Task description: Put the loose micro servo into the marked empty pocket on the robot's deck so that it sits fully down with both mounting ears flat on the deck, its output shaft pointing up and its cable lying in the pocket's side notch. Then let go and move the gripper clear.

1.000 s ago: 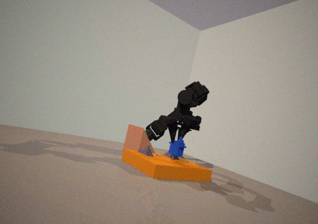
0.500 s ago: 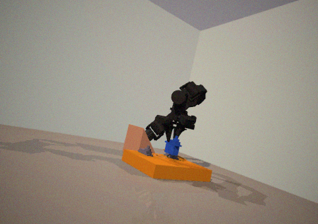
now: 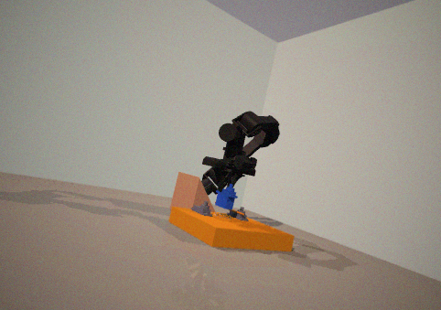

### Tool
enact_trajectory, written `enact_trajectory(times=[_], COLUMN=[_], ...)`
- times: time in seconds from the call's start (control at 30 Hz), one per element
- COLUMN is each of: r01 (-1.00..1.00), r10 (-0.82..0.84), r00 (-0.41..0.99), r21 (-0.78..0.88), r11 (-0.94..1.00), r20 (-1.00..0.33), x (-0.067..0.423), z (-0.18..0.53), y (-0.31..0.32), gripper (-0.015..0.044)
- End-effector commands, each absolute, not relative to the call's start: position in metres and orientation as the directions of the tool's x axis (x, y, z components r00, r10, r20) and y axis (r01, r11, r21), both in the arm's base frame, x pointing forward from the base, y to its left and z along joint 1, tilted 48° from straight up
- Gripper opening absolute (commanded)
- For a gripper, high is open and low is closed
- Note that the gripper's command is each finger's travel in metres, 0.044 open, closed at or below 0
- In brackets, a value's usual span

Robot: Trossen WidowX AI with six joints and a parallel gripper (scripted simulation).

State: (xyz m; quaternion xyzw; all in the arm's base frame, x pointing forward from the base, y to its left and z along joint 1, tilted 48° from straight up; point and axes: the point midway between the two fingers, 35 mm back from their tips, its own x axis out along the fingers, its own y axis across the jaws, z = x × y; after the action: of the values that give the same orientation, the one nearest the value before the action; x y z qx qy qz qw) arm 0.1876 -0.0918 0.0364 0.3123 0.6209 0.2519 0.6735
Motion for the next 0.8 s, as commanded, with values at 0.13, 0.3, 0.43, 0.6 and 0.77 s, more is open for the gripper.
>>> enact_trajectory(times=[0.13, 0.3, 0.43, 0.6, 0.77], r01=[0.042, 0.042, 0.042, 0.042, 0.042], r10=[0.724, 0.724, 0.724, 0.724, 0.724], r00=[0.106, 0.106, 0.106, 0.106, 0.106], r21=[0.730, 0.730, 0.730, 0.731, 0.731], r11=[0.682, 0.682, 0.682, 0.681, 0.681], r20=[-0.682, -0.682, -0.682, -0.681, -0.681], x=[0.178, 0.179, 0.180, 0.181, 0.181], z=[0.035, 0.030, 0.025, 0.023, 0.023], y=[-0.090, -0.084, -0.080, -0.077, -0.077], gripper=[0.0000, 0.0000, 0.0000, 0.0000, 0.0000])
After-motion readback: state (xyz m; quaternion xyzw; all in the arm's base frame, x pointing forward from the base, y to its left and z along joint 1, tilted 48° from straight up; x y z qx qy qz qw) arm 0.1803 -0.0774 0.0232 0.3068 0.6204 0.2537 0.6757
